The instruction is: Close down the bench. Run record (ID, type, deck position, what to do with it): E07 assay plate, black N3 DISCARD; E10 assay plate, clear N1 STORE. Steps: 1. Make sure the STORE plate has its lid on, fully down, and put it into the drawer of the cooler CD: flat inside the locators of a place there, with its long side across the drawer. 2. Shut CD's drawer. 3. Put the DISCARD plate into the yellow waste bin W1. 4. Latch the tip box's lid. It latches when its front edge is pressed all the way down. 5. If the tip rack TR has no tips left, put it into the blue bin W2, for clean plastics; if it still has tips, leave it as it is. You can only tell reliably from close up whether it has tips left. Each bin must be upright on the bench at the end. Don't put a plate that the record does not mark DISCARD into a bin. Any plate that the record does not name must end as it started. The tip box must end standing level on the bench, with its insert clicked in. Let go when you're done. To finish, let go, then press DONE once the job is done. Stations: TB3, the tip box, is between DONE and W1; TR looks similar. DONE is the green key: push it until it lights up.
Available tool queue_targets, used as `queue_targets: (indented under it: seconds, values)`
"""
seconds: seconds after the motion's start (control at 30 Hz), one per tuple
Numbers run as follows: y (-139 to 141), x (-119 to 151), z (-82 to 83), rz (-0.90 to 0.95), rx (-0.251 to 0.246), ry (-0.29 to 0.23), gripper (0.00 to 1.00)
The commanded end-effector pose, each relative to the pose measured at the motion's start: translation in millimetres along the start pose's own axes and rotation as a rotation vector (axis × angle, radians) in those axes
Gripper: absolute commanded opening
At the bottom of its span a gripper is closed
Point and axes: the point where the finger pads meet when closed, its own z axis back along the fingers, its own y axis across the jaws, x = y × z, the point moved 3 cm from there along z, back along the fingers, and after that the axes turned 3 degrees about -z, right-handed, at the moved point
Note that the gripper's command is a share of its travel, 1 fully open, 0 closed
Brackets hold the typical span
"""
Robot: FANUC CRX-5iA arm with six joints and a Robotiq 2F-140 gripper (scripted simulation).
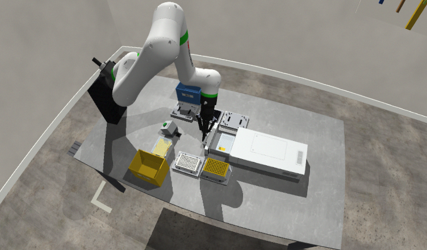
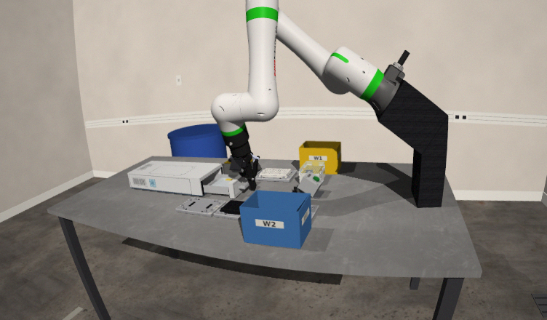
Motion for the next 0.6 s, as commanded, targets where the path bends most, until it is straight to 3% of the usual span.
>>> queue_targets:
  seconds: [0.0,0.57]
  values:
    - [3,0,0.3,0.000,0.001,0.000,0.10]
    - [23,-1,0.4,-0.001,0.001,0.000,0.10]
